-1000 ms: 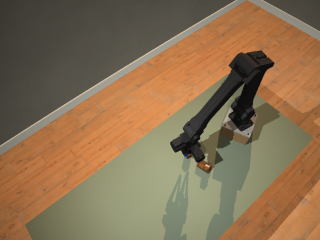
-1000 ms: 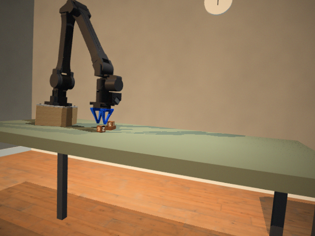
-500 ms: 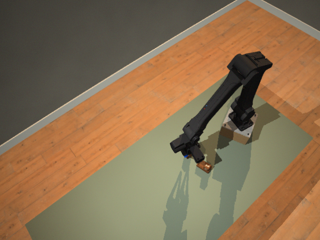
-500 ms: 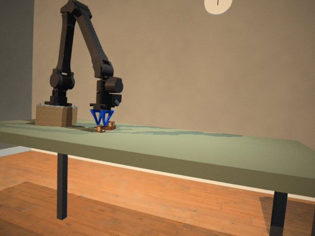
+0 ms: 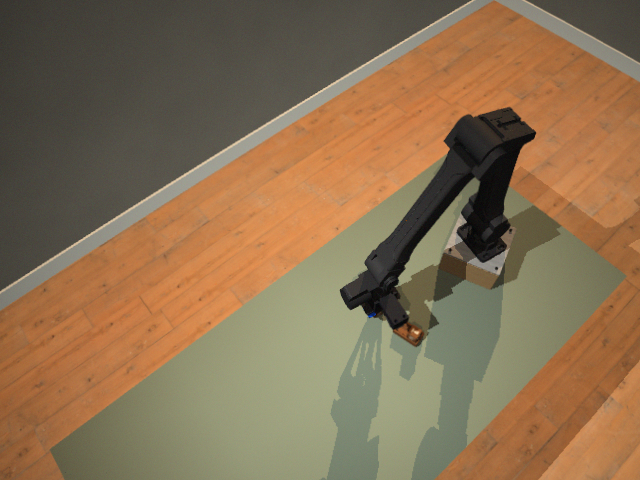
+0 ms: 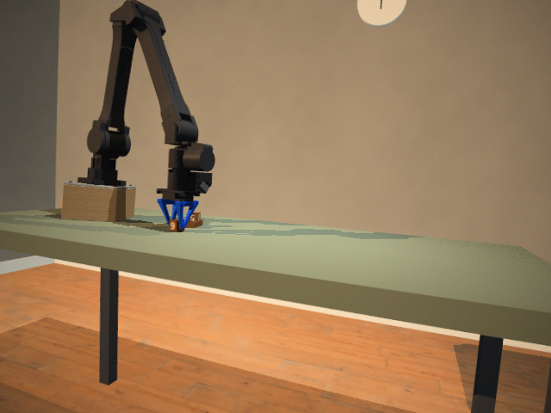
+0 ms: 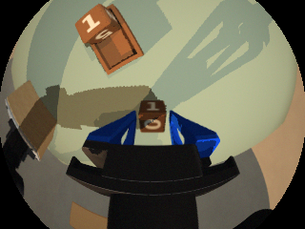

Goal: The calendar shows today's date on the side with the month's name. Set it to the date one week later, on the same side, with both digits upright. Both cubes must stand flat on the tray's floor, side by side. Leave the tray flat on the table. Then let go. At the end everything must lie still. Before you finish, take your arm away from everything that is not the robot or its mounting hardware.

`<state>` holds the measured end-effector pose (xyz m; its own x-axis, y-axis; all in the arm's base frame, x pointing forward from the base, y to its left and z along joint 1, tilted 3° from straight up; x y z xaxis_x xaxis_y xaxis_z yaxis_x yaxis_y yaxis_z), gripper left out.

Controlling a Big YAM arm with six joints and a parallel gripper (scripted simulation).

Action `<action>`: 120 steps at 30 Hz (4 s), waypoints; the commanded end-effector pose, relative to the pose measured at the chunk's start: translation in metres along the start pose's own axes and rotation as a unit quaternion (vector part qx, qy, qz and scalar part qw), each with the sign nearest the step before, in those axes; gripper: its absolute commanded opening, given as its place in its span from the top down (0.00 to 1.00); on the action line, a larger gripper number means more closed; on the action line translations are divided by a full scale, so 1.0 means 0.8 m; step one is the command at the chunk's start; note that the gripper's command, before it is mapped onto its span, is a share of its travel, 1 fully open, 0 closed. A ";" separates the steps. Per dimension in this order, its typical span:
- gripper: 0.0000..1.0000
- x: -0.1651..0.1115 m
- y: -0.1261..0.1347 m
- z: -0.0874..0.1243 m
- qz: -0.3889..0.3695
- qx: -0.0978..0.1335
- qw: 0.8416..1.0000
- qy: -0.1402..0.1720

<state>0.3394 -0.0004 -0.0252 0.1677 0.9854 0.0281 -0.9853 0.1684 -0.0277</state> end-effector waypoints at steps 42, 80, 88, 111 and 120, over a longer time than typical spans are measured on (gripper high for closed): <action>0.73 0.001 -0.010 0.006 -0.002 -0.015 1.000 -0.005; 0.73 0.002 -0.027 0.038 -0.002 -0.028 1.000 -0.007; 0.73 0.000 -0.028 0.092 -0.001 -0.031 0.999 -0.007; 0.73 0.000 -0.023 0.145 -0.030 -0.031 0.999 -0.008; 0.73 0.003 -0.024 0.147 -0.183 -0.031 0.983 -0.011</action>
<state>0.3353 -0.0027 0.0739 0.3740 0.9266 0.0386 -0.9268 0.3749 -0.0198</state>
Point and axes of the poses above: the point where the finger pads meet when closed, its own z axis back along the fingers, its own y axis across the jaws, x = y × z, the point moved 5 cm from there along z, back along the fingers, and after that the axes turned 9 degrees about -z, right-handed, at the moved point
